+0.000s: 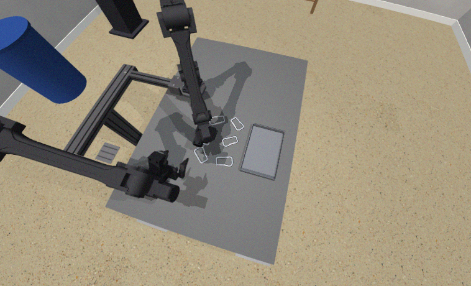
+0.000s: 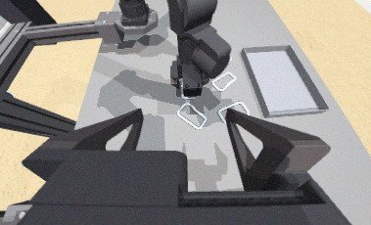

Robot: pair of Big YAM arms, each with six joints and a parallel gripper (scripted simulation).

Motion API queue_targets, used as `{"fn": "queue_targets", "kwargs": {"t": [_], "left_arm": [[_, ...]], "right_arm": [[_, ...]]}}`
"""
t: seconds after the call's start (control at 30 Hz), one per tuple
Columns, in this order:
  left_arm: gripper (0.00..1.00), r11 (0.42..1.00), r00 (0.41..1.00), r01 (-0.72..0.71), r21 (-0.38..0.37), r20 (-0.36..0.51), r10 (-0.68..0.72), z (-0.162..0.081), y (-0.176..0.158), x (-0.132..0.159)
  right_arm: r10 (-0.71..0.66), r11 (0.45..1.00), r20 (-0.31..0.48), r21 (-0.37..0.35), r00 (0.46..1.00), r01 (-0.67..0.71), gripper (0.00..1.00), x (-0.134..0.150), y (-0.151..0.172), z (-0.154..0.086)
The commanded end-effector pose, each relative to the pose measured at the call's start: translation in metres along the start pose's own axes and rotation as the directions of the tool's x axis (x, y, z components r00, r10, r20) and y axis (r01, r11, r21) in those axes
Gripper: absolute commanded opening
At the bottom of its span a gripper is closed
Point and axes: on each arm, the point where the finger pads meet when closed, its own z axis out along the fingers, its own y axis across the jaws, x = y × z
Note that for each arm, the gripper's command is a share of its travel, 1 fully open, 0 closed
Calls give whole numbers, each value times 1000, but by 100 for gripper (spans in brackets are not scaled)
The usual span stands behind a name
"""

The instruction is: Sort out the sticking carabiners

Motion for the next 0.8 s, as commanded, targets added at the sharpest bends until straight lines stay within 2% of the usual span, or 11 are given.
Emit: {"fn": "queue_targets", "kwargs": {"t": [0.0, 0.33, 0.37, 0.43, 0.57, 0.67, 0.77], "left_arm": [[88, 1000, 1000, -1, -9, 16, 1, -3, 4, -6], [88, 1000, 1000, -6, -16, 24, 6, -3, 6, -7], [99, 1000, 999, -9, -30, 44, 10, -9, 9, -11], [99, 1000, 999, -9, -30, 44, 10, -9, 9, -11], [100, 998, 987, -8, -66, 161, 19, -27, 18, -32], [100, 992, 962, 114, -60, 255, -95, -34, 20, -43], [100, 970, 912, 236, -62, 358, -199, -40, 24, -51]], "right_arm": [[-30, 999, 5, 13, 1000, 30, 100, -12, -12, -6], [-30, 999, 5, 13, 1000, 30, 100, -12, -12, -6], [-30, 999, 5, 13, 1000, 30, 100, -12, -12, -6], [-30, 999, 5, 13, 1000, 30, 100, -12, -12, -6], [-30, 999, 5, 13, 1000, 30, 100, -12, -12, -6], [-30, 999, 5, 13, 1000, 30, 100, -12, -12, -6], [-30, 999, 5, 13, 1000, 30, 100, -12, -12, -6]]}}
